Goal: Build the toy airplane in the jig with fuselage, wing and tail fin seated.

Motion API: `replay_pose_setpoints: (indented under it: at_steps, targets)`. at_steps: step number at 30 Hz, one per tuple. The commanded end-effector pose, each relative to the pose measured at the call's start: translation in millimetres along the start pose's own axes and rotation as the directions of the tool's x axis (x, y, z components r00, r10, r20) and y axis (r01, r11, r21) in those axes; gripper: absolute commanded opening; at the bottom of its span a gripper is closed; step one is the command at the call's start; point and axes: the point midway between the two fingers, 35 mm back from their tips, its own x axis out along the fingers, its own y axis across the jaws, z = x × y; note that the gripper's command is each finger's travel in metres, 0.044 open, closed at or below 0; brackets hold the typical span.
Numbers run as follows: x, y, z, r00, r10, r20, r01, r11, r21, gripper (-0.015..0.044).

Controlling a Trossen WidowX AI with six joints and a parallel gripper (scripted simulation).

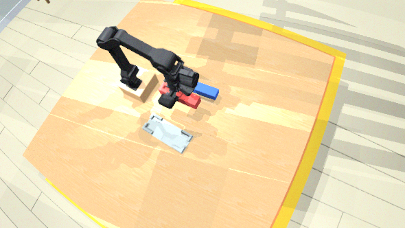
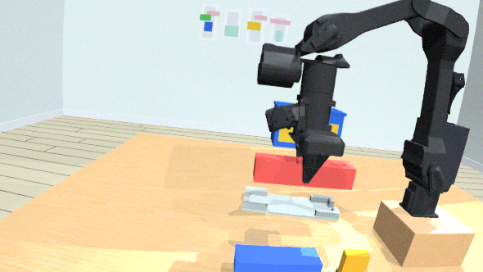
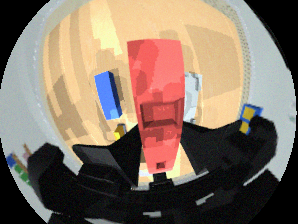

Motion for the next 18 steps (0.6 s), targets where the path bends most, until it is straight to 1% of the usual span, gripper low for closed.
replay_pose_setpoints:
  at_steps: [1,18]
  targets:
    - [2.6,-7.9,0.6,1.000,-0.001,-0.001,0.001,1.000,0.002,0.0000]
    - [27.1,-57.2,3.0,1.000,-0.004,-0.001,0.005,1.000,0.016,0.0000]
